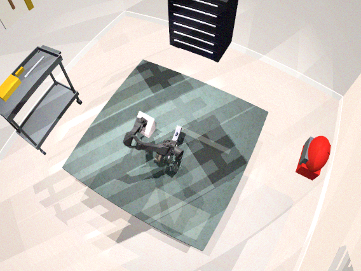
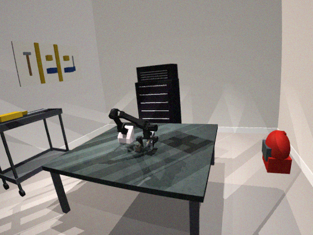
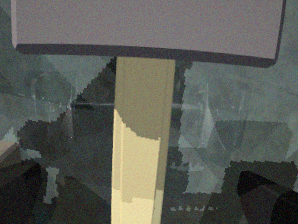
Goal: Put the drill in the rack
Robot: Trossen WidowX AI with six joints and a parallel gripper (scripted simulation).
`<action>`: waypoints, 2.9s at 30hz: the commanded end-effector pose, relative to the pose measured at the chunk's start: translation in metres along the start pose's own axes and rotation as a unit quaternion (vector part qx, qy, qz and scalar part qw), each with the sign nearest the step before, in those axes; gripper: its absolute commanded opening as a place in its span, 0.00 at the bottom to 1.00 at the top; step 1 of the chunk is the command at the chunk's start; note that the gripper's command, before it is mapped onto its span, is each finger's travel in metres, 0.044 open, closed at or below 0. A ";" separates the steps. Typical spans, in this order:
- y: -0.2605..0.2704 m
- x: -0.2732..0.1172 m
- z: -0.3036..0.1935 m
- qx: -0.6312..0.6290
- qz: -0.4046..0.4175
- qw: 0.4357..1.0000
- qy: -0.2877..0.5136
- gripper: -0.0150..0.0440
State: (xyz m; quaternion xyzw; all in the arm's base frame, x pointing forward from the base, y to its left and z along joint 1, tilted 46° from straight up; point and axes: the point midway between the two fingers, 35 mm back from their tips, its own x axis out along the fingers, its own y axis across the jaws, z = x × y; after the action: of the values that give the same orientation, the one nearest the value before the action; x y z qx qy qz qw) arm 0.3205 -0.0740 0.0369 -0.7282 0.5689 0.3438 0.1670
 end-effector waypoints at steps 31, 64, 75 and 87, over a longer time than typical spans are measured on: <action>0.002 0.001 0.003 -0.001 0.002 1.000 -0.003 1.00; 0.002 -0.003 0.000 -0.001 0.002 1.000 -0.003 0.25; 0.002 -0.004 0.000 -0.001 0.002 1.000 -0.003 0.25; 0.003 -0.003 -0.003 -0.001 0.002 1.000 -0.003 0.25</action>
State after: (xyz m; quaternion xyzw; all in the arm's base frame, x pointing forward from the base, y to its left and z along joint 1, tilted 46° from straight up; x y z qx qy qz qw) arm 0.3178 -0.0732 0.0404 -0.7258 0.5708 0.3456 0.1671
